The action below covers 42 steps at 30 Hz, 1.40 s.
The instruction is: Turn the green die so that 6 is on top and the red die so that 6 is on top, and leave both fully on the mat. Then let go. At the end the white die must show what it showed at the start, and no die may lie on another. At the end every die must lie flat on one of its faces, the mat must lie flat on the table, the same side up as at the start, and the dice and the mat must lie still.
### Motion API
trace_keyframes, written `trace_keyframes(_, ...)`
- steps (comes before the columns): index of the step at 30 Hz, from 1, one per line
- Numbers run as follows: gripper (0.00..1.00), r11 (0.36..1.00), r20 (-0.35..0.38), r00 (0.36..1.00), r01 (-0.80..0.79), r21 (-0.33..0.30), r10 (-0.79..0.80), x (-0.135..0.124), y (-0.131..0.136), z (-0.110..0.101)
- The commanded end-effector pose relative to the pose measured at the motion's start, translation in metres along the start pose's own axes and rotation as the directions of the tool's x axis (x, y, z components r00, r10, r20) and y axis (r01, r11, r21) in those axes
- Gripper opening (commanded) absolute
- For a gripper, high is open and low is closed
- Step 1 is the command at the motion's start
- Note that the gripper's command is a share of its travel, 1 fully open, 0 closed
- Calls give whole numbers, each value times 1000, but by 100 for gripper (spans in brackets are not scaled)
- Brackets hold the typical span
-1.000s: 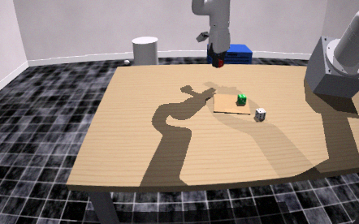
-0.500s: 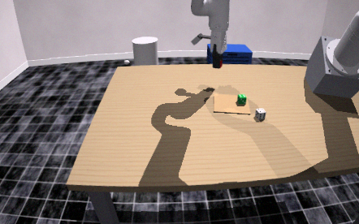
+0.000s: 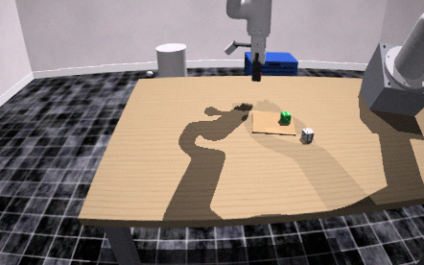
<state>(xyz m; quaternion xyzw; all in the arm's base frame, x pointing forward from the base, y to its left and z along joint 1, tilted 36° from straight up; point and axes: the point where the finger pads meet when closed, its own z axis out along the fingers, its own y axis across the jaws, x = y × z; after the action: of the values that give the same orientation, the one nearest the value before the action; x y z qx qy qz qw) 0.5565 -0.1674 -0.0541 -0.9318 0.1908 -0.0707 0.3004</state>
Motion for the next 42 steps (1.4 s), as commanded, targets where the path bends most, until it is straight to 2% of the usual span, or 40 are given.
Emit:
trace_keyframes(1, 27, 1000, -26, 1000, 7, 4, -7, 1, -1, -1)
trace_keyframes(6, 27, 1000, -111, 994, 9, 4, -8, 2, 0, -1)
trace_keyframes(11, 27, 1000, -253, 968, 11, 3, -10, 1, 1, -1)
trace_keyframes(14, 27, 1000, -253, 967, 11, 3, -10, 1, 1, -1)
trace_keyframes(16, 27, 1000, -322, 947, 12, 8, -9, -1, 0, 0)
trace_keyframes(27, 27, 1000, -493, 870, 17, 8, -10, -3, 0, 1)
trace_keyframes(30, 27, 1000, -500, 866, 17, 7, -11, -3, 0, 1)
trace_keyframes(31, 27, 1000, -551, 834, 18, 9, -10, -4, -1, 2)
trace_keyframes(32, 27, 1000, -571, 821, 19, 10, -10, -4, -1, 2)
trace_keyframes(38, 27, 1000, -652, 758, 20, 7, -11, -5, 0, 2)
trace_keyframes(42, 27, 1000, -730, 683, 23, 4, -13, -6, 0, 2)
